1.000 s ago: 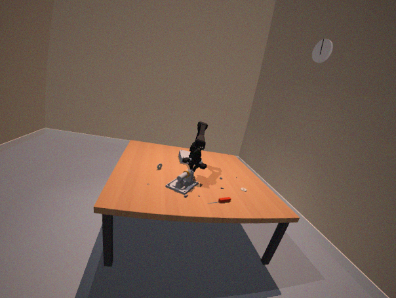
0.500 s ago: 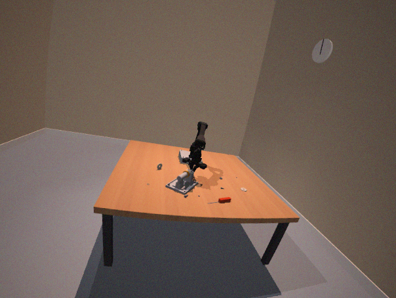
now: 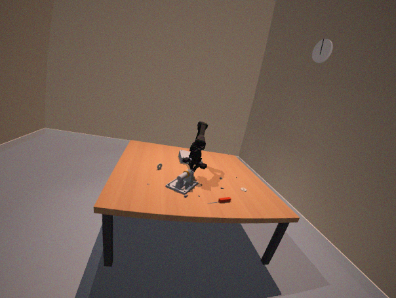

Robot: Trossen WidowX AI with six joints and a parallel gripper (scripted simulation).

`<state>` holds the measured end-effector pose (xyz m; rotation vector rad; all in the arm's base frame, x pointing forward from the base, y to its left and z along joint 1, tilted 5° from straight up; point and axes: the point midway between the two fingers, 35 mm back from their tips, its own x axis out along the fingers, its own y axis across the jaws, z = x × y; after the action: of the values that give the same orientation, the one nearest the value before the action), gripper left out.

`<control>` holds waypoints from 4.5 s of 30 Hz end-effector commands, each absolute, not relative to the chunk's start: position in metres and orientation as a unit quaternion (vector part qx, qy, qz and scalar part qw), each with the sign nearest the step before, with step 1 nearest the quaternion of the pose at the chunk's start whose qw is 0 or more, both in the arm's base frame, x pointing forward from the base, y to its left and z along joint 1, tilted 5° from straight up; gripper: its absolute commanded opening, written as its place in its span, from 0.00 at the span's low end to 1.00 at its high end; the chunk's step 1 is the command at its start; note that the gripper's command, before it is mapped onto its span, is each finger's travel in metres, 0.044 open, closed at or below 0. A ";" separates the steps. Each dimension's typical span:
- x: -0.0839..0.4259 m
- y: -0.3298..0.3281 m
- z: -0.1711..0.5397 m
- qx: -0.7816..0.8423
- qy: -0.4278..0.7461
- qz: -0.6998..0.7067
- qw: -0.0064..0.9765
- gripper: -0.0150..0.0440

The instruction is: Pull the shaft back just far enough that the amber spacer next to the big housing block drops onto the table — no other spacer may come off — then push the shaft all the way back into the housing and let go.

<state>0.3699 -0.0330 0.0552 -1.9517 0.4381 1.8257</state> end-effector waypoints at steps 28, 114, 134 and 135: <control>0.366 -0.030 0.054 -0.702 0.156 0.660 0.216 0.25; 0.380 -0.039 0.057 -0.703 0.156 0.660 0.216 0.25; 0.385 -0.042 0.057 -0.703 0.156 0.660 0.216 0.25; 0.386 -0.042 0.057 -0.703 0.156 0.660 0.216 0.25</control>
<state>0.3811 -0.0401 0.0552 -1.9326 0.4328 1.8408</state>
